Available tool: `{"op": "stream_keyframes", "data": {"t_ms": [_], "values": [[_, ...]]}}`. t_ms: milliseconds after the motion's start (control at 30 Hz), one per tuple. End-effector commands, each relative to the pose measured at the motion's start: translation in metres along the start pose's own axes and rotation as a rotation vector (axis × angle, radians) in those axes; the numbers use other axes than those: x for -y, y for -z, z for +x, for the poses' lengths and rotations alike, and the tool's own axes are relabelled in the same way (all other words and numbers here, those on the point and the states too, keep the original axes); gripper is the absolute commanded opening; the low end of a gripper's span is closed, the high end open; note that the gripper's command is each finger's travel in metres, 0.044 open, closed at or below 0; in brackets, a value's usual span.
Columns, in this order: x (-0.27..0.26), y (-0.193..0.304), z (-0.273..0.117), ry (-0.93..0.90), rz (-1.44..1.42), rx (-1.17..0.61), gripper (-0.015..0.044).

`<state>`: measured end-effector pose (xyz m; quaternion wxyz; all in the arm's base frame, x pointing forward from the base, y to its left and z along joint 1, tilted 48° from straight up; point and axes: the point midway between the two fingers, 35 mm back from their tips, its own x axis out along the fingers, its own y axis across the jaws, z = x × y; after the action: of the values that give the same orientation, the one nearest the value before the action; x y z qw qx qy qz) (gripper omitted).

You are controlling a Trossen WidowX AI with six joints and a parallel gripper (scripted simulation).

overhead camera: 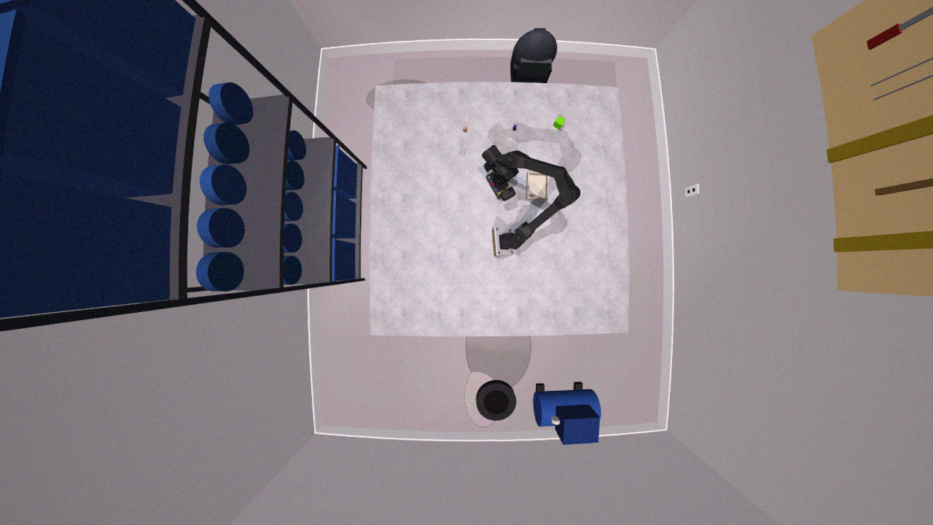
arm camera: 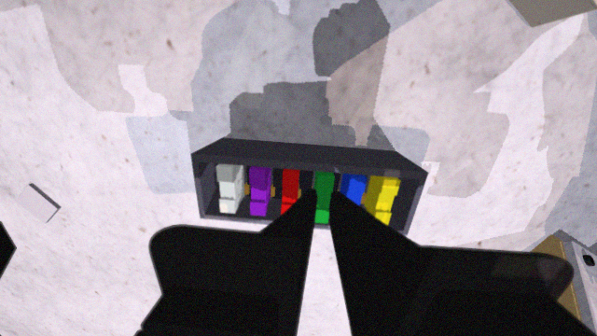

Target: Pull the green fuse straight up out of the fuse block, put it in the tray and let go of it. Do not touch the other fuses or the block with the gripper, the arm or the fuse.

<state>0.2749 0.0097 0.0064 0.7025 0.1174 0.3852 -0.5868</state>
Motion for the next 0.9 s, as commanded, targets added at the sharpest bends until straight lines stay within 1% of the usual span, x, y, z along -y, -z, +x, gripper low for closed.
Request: {"op": "stream_keyframes", "data": {"t_ms": [0,867], "values": [[-0.001,0.001,-0.004,-0.003,0.001,-0.002,0.0],[-0.001,0.001,-0.017,-0.004,0.0,-0.002,0.0]]}}
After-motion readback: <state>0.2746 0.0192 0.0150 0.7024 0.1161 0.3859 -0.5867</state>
